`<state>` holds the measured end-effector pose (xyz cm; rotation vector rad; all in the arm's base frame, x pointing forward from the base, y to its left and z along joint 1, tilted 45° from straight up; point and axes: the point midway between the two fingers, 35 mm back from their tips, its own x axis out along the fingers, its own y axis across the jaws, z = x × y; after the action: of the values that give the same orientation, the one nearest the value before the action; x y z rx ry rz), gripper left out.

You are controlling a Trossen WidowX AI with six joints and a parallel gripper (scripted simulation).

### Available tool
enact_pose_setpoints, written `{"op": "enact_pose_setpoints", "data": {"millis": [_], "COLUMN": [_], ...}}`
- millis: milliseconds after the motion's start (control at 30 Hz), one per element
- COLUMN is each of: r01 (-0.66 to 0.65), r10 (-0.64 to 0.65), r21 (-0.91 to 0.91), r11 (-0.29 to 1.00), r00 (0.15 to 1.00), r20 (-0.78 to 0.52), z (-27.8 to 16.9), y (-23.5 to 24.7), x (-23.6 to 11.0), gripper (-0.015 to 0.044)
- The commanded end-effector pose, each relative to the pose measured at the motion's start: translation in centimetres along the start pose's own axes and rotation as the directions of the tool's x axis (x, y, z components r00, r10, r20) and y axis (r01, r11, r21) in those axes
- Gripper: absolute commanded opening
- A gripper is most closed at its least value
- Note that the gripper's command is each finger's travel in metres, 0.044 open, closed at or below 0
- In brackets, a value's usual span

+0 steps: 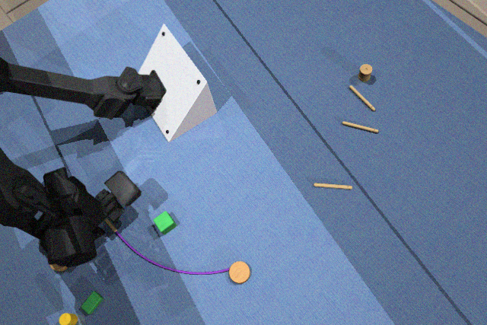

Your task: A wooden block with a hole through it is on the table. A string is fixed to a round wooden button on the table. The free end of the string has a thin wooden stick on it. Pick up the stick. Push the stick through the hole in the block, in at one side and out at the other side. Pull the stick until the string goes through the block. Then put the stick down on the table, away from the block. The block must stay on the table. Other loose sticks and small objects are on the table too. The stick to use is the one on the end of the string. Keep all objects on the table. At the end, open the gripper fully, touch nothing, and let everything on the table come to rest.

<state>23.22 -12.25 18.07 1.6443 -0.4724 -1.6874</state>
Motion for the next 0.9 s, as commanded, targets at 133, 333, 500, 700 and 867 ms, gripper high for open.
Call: {"op": "enact_pose_setpoints", "data": {"millis": [133, 333, 500, 700, 867], "r01": [0.002, -0.001, -0.003, -0.005, -0.005], "r10": [-0.002, 0.001, 0.003, 0.005, 0.005], "r21": [-0.004, -0.004, -0.004, 0.000, 0.000], "r11": [1.000, 1.000, 1.000, 1.000, 1.000], "r00": [1.000, 1.000, 1.000, 1.000, 1.000], "r20": [0.000, 0.000, 0.001, 0.002, 0.002], "z": [0.1, 0.2, 0.3, 0.2, 0.2], "y": [-0.1, 0.0, 0.0, 0.1, 0.1], "x": [1.4, 2.3, 2.9, 2.7, 2.7], "gripper": [0.0124, 0.0124, 0.0124, 0.0071, 0.0000]}}
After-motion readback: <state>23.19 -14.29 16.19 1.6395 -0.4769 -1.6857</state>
